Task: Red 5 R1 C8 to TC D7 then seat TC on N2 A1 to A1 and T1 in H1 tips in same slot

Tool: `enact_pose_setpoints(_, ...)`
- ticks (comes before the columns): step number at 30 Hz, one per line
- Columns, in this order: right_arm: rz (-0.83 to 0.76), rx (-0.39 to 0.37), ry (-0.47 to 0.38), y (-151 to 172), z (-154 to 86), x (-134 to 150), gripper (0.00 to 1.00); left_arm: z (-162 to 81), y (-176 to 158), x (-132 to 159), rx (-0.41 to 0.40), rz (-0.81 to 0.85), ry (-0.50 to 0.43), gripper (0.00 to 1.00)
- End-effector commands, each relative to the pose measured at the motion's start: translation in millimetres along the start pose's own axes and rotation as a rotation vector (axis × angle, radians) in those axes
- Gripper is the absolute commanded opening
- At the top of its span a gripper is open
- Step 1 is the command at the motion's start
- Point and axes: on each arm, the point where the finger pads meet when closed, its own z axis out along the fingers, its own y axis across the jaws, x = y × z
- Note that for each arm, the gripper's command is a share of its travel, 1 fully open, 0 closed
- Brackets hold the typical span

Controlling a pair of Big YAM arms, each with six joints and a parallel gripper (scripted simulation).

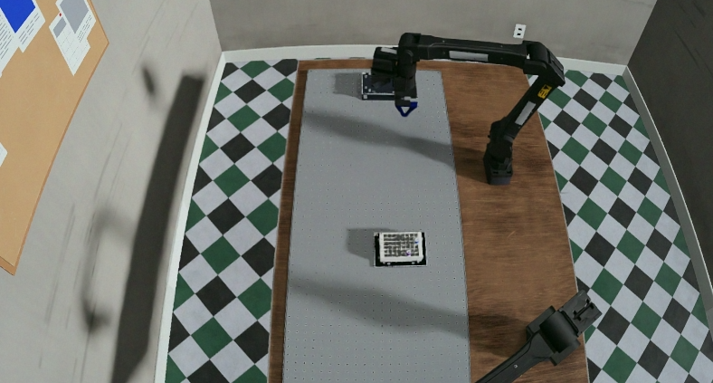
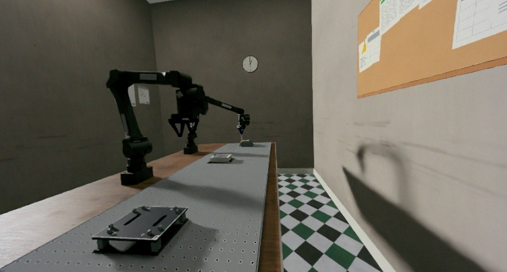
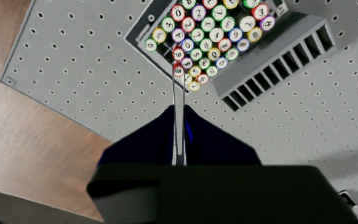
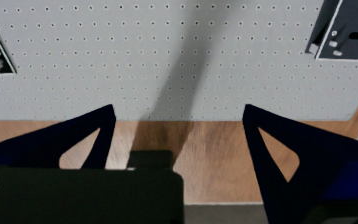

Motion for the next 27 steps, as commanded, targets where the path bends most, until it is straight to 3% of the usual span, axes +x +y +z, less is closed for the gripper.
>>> enact_pose_setpoints(1,0.002,0.008,-0.03,-2,-11,-9,1.0,5,2,-2,-0.003,-0.013,0.005,0.09)
enact_pose_setpoints(16,0.002,0.008,-0.03,-2,-11,-9,1.0,5,2,-2,-0.003,-0.013,0.005,0.09)
enact_pose_setpoints(17,0.002,0.008,-0.03,-2,-11,-9,1.0,-11,-1,-11,0.005,-0.013,-0.03,0.09)
enact_pose_setpoints(19,0.002,0.008,-0.03,-2,-11,-9,1.0,-11,-1,-11,0.005,-0.013,-0.03,0.09)
enact_pose_setpoints(22,0.002,0.008,-0.03,-2,-11,-9,1.0,-41,-3,-21,0.019,-0.012,-0.086,0.09)
enact_pose_setpoints(27,0.002,0.008,-0.03,-2,-11,-9,1.0,-32,-2,-13,0.01,-0.013,-0.033,0.09)
